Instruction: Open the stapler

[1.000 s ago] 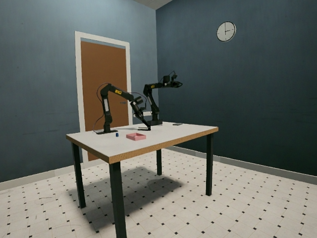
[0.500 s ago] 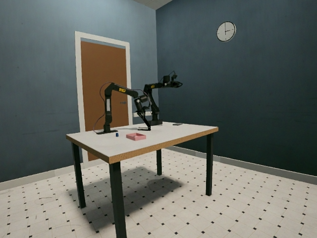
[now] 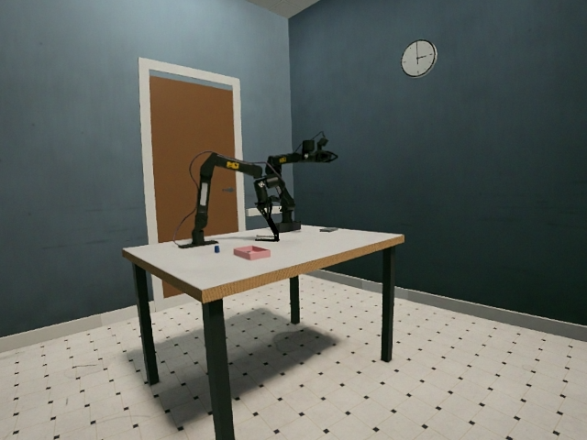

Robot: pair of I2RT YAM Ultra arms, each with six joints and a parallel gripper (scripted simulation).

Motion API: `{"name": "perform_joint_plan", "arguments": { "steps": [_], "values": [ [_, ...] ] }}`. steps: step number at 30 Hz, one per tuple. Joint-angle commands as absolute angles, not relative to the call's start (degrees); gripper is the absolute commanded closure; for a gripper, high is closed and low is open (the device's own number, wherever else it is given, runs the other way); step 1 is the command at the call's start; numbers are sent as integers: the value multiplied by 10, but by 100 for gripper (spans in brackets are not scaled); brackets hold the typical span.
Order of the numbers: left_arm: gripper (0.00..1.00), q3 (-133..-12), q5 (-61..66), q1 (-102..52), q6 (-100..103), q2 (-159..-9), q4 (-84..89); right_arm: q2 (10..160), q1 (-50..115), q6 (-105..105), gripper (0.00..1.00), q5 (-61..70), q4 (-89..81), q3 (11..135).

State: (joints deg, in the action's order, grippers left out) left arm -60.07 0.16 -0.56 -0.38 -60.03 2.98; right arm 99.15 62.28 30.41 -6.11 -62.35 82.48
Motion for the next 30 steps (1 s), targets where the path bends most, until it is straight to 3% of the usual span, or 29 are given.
{"name": "perform_joint_plan", "arguments": {
  "steps": [1,12,30],
  "values": [
    [43,-592,18,-31,-18,-571,89,995,621,297,78,-50,-646,840],
    [43,-562,77,-209,-70,-384,351,990,622,301,78,-55,-639,835],
    [43,-537,120,-342,-115,-204,587,990,622,301,78,-55,-639,835]
  ]
}}
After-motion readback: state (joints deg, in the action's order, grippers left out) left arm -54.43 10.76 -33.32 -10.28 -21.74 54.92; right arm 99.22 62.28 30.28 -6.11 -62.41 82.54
